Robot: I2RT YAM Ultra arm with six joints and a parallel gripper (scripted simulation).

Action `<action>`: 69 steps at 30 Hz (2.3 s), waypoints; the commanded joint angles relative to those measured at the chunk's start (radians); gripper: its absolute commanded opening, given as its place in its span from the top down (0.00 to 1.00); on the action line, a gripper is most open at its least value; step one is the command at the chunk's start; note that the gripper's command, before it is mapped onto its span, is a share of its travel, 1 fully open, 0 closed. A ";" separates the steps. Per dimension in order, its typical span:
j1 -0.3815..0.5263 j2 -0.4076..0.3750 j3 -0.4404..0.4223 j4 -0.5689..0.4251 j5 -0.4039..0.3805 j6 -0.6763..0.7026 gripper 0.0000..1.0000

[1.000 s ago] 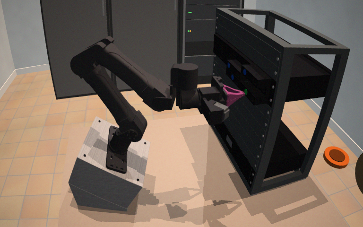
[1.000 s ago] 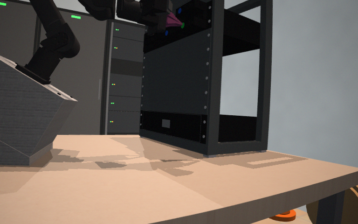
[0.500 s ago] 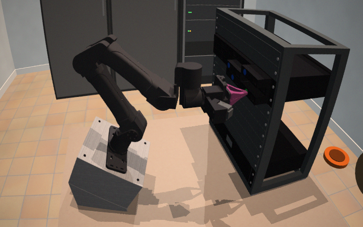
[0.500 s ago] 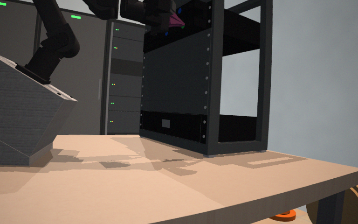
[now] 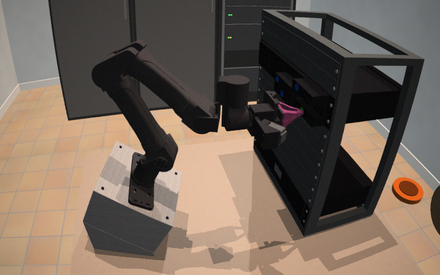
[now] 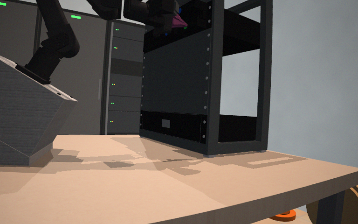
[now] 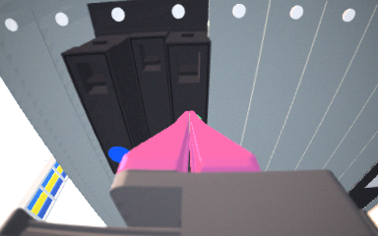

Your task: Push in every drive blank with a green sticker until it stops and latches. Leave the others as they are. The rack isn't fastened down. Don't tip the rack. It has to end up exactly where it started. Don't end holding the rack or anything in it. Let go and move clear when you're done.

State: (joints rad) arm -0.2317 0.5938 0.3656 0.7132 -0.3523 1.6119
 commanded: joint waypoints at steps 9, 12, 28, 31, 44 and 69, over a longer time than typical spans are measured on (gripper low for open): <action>0.018 0.033 0.042 0.027 0.024 -0.021 1.00; 0.028 0.061 0.056 0.039 0.033 -0.026 1.00; 0.028 0.081 0.066 0.049 0.036 -0.028 1.00; 0.028 0.086 0.068 0.042 0.036 -0.028 1.00; 0.027 0.095 0.073 0.056 0.037 -0.028 1.00; 0.026 0.120 0.086 0.052 0.037 -0.029 1.00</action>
State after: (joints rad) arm -0.2085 0.6979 0.4168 0.7647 -0.3485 1.5974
